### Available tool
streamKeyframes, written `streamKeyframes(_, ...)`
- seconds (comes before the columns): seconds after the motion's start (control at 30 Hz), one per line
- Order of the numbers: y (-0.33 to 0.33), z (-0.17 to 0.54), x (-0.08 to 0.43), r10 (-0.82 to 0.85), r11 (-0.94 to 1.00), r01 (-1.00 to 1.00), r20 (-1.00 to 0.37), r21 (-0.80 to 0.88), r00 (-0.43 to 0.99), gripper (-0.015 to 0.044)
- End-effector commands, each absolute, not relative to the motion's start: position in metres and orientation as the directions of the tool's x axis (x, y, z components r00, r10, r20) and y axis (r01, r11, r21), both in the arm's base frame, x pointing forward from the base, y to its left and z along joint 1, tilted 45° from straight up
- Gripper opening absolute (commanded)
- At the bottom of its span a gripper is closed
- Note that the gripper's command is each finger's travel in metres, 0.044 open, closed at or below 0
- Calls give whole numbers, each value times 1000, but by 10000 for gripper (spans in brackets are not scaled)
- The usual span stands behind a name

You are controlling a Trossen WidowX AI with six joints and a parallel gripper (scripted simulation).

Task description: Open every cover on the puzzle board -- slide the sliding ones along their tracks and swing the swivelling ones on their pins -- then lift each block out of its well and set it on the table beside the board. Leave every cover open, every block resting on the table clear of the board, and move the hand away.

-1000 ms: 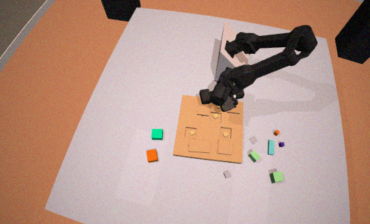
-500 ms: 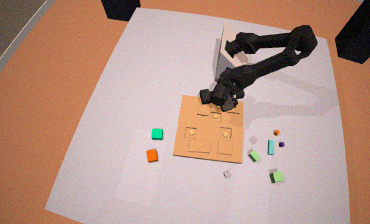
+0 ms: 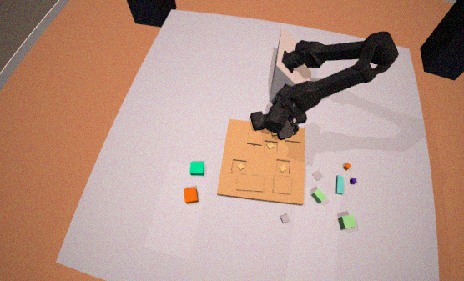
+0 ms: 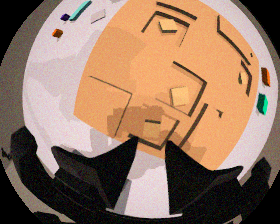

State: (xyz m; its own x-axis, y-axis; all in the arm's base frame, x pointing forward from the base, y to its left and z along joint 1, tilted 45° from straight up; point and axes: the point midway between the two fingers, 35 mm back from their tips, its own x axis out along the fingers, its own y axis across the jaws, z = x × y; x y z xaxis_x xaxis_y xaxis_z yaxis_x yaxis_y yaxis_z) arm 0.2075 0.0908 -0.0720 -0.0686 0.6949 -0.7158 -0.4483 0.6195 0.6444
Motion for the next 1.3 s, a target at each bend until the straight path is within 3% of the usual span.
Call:
streamKeyframes(0.0,92,-71,207,699,617,-444,-711,649,-69,144)
streamKeyframes(1.27,97,-76,206,699,617,-444,-712,649,-69,144)
